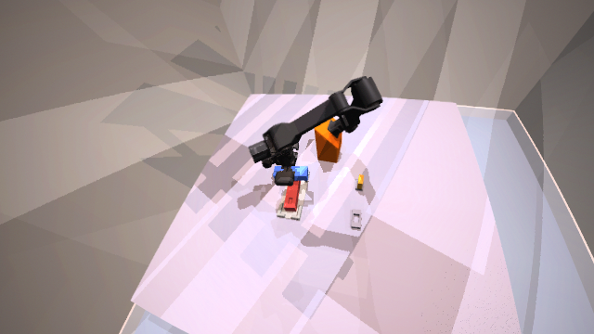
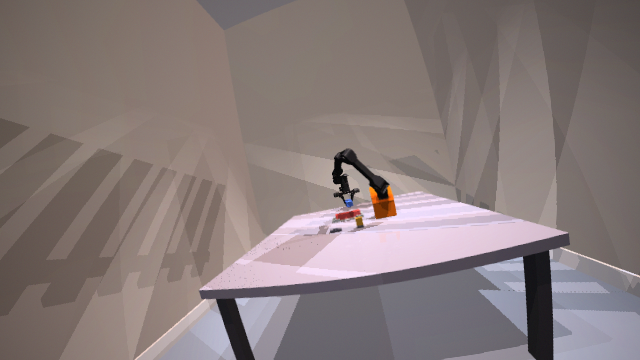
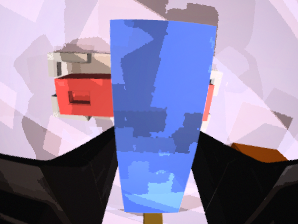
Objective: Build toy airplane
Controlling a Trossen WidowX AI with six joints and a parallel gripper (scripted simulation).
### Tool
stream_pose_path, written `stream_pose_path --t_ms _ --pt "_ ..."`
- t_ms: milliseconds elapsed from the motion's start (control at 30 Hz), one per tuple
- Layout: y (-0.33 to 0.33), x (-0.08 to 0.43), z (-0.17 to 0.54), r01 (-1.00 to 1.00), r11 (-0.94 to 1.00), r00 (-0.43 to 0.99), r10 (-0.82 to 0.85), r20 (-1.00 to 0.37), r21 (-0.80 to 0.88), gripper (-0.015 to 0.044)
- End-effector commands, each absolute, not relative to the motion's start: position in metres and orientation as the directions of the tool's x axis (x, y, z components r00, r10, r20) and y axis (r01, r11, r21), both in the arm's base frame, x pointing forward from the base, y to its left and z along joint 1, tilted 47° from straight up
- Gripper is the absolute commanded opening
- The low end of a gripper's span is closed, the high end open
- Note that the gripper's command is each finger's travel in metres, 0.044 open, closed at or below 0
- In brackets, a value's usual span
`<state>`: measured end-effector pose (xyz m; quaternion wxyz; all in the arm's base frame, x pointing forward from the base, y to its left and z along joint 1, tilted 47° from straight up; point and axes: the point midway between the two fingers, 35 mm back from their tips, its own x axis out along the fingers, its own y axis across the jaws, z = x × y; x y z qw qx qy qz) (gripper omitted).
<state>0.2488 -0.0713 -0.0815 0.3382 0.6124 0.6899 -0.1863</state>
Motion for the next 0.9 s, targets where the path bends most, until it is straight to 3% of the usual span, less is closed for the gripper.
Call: stream_pose_path --t_ms 0,100,867 --pt "-0.0723 0.2471 -0.0838 0.975 0.172 -0.023 0.717 -0.696 0.144 0.0131" --pt "-0.0721 0.2469 -0.0840 0.975 0.172 -0.023 0.717 -0.696 0.144 0.0195" --pt "-0.0676 0.2464 -0.0902 0.975 0.172 -0.023 0.717 -0.697 0.144 0.0195"
